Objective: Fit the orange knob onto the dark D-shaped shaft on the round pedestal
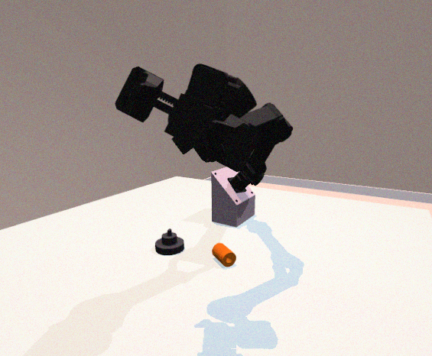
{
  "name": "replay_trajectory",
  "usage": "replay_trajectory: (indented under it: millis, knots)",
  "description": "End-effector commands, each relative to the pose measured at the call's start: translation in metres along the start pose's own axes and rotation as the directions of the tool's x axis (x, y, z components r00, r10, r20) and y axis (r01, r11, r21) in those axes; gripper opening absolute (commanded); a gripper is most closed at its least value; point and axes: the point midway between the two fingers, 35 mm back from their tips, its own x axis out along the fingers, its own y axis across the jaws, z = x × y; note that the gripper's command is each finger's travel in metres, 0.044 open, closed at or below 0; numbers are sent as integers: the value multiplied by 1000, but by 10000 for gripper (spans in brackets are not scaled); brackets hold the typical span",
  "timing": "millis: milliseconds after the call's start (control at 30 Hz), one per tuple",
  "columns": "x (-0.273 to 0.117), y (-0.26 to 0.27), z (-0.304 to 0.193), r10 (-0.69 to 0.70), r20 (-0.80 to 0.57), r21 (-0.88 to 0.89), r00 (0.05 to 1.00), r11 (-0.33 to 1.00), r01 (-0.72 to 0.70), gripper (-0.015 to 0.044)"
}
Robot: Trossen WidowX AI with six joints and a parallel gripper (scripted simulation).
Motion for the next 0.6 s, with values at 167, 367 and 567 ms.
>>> replay_trajectory:
  millis: [167, 367, 567]
  knots:
    - [-27, 1, -80, -67, -385, 378, 920, 898, 224, 440]
    - [-88, 16, -150, -75, -726, 528, 684, 576, 624, 440]
    - [-157, 38, -188, -32, -914, 391, 405, 203, 898, 440]
